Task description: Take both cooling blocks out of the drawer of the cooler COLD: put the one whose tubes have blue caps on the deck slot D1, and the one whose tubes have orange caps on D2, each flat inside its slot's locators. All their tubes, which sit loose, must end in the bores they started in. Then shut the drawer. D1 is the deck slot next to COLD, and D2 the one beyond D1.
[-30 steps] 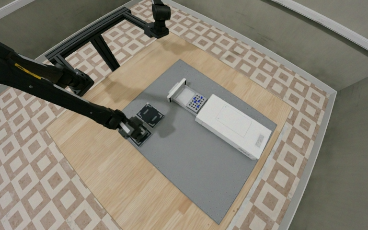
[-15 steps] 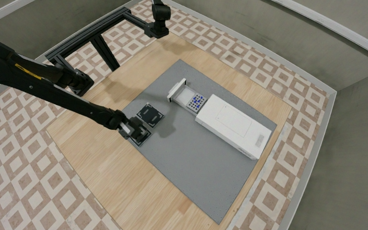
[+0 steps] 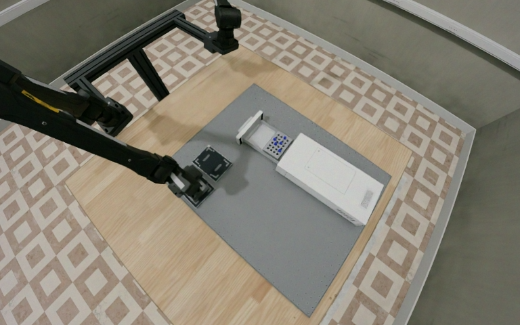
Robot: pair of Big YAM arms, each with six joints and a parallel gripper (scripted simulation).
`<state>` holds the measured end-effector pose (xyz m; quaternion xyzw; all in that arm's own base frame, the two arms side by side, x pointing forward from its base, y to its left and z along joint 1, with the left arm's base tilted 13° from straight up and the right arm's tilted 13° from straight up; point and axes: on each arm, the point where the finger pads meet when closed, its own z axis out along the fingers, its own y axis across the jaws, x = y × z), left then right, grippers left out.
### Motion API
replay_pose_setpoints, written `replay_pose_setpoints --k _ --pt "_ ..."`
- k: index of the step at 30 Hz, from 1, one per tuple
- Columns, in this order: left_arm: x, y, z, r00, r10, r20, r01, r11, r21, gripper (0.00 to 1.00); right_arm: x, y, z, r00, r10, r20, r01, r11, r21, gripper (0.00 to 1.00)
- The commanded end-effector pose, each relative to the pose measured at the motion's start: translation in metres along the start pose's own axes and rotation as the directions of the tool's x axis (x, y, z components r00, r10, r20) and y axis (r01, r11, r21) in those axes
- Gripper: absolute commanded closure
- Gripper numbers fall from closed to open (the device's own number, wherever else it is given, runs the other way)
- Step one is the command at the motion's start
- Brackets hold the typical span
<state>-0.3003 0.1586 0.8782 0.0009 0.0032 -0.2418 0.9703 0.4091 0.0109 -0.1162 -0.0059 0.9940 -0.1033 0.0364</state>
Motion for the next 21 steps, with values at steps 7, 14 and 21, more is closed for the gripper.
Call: replay_pose_setpoints --k 7,14,21 --pt "0.0235 0.0011 0.0079 0.999 -0.002 -0.035 0.002 1.000 0.001 1.00 -0.0366 0.0006 -0.0121 0.997 0.023 0.070 -0.023 1.000 -0.011 1.00" --pt "0.0235 0.0011 0.0079 0.999 -0.002 -0.035 0.002 1.000 0.001 1.00 -0.0417 0.0008 -0.0173 0.996 0.027 0.089 -0.026 1.000 -0.014 1.00" --pt "0.0235 0.0011 0.0079 0.999 -0.002 -0.035 0.002 1.000 0.001 1.00 -0.0390 0.0003 -0.0146 0.997 0.027 0.077 -0.026 1.000 -0.012 1.00"
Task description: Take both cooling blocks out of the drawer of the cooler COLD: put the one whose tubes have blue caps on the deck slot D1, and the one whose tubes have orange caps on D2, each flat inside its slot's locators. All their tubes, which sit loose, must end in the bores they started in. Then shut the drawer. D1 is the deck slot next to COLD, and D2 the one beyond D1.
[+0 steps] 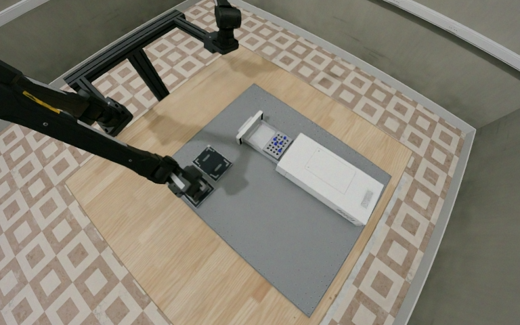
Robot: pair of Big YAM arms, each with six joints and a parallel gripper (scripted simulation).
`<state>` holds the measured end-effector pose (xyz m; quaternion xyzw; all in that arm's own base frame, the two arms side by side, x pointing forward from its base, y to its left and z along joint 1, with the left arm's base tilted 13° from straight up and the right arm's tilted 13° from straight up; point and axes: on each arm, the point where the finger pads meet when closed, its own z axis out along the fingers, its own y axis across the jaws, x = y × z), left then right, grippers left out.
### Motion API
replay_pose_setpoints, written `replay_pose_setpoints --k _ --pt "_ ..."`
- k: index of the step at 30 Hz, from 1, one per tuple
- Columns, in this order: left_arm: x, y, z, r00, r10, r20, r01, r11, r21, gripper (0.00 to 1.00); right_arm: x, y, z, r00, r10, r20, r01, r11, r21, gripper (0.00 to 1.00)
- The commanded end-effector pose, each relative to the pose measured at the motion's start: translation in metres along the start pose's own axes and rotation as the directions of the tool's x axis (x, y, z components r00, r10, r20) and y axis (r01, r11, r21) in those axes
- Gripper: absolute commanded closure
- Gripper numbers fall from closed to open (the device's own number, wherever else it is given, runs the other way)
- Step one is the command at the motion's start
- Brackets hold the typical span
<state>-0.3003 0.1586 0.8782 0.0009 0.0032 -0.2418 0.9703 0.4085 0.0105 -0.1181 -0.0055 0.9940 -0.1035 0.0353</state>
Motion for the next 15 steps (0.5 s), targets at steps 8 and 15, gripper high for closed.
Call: replay_pose_setpoints --k 8,15 --pt "0.024 0.001 0.008 0.999 -0.002 -0.035 0.002 1.000 0.001 1.00 -0.038 0.002 -0.010 0.997 0.025 0.072 -0.024 1.000 -0.012 1.00" --pt "0.024 0.001 0.008 0.999 -0.002 -0.035 0.002 1.000 0.001 1.00 -0.043 0.000 -0.020 0.995 0.029 0.091 -0.028 1.000 -0.014 1.00"
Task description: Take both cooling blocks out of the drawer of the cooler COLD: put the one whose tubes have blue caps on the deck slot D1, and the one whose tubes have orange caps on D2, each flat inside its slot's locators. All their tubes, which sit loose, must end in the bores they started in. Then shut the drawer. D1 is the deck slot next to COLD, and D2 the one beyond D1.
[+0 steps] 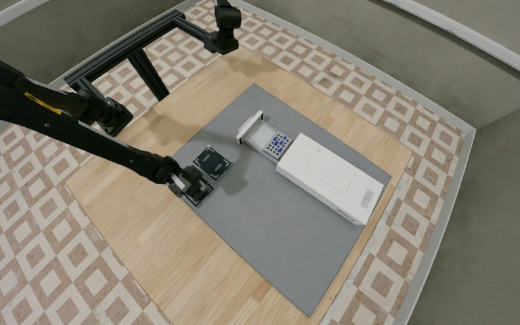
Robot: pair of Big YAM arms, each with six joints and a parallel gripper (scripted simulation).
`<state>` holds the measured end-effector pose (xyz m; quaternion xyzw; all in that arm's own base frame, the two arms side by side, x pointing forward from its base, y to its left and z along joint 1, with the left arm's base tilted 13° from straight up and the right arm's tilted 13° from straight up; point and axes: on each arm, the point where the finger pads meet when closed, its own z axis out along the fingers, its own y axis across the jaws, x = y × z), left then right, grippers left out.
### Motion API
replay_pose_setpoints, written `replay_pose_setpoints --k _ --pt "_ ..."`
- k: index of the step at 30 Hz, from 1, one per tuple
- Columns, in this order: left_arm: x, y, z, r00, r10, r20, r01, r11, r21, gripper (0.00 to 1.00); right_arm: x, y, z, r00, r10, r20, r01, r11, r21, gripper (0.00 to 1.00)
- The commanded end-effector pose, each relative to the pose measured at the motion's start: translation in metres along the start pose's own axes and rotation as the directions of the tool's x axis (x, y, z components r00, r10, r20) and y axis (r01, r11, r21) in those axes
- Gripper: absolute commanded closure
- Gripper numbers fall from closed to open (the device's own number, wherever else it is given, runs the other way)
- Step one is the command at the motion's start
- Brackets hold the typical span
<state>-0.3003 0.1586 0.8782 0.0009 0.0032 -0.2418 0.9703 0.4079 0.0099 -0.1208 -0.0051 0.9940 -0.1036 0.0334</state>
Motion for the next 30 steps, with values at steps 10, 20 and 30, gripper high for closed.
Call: replay_pose_setpoints --k 10,20,30 --pt "0.024 0.001 0.008 0.999 -0.002 -0.035 0.002 1.000 0.001 1.00 -0.042 0.000 -0.015 0.996 0.029 0.085 -0.028 1.000 -0.013 1.00" --pt "0.024 0.001 0.008 0.999 -0.002 -0.035 0.002 1.000 0.001 1.00 -0.043 0.001 -0.020 0.996 0.024 0.088 -0.023 1.000 -0.013 1.00" --pt "0.024 0.001 0.008 0.999 -0.002 -0.035 0.002 1.000 0.001 1.00 -0.044 -0.001 -0.019 0.995 0.024 0.093 -0.023 1.000 -0.013 1.00"
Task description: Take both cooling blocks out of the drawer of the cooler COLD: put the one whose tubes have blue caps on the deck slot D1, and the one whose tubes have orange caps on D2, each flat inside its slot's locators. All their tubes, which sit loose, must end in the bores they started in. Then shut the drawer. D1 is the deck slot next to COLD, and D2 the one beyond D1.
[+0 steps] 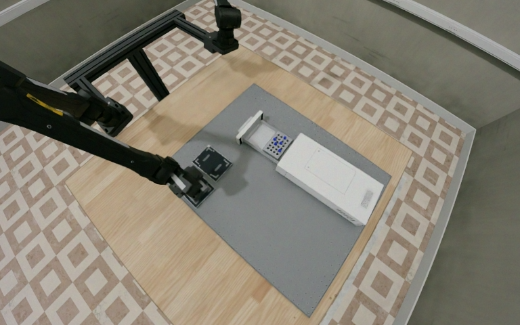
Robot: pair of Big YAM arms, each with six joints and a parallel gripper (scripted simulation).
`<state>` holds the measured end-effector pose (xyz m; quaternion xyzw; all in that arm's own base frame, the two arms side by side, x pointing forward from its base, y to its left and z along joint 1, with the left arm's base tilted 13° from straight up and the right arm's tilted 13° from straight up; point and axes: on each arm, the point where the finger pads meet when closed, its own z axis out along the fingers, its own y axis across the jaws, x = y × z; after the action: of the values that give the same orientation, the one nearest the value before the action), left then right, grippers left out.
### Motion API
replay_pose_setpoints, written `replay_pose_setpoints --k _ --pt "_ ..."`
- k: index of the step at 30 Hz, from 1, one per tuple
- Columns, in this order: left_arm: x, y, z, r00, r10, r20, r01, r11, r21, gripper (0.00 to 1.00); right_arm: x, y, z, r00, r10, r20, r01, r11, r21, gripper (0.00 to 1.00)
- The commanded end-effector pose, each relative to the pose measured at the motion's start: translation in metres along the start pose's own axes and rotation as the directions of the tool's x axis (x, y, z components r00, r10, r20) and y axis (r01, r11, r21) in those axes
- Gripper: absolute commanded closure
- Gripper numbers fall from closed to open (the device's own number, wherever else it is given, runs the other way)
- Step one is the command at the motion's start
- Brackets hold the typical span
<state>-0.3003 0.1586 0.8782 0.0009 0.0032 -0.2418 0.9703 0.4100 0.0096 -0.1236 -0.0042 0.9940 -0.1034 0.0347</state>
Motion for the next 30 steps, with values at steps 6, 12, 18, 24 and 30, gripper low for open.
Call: replay_pose_setpoints --k 6,12,18,24,30 --pt "0.024 0.001 0.008 0.999 -0.002 -0.035 0.002 1.000 0.001 1.00 -0.044 0.001 -0.022 0.995 0.016 0.097 -0.014 1.000 -0.014 1.00" --pt "0.024 0.001 0.008 0.999 -0.002 -0.035 0.002 1.000 0.001 1.00 -0.039 0.002 -0.014 0.997 0.008 0.083 -0.007 1.000 -0.012 1.00" --pt "0.024 0.001 0.008 0.999 -0.002 -0.035 0.002 1.000 0.001 1.00 -0.036 0.002 -0.009 0.997 0.002 0.073 -0.001 1.000 -0.010 1.00" --pt "0.024 0.001 0.008 0.999 -0.002 -0.035 0.002 1.000 0.001 1.00 -0.042 0.000 -0.018 0.996 0.005 0.093 -0.003 1.000 -0.012 1.00" --pt "0.024 0.001 0.008 0.999 -0.002 -0.035 0.002 1.000 0.001 1.00 -0.043 -0.001 -0.018 0.996 0.006 0.094 -0.005 1.000 -0.012 1.00"
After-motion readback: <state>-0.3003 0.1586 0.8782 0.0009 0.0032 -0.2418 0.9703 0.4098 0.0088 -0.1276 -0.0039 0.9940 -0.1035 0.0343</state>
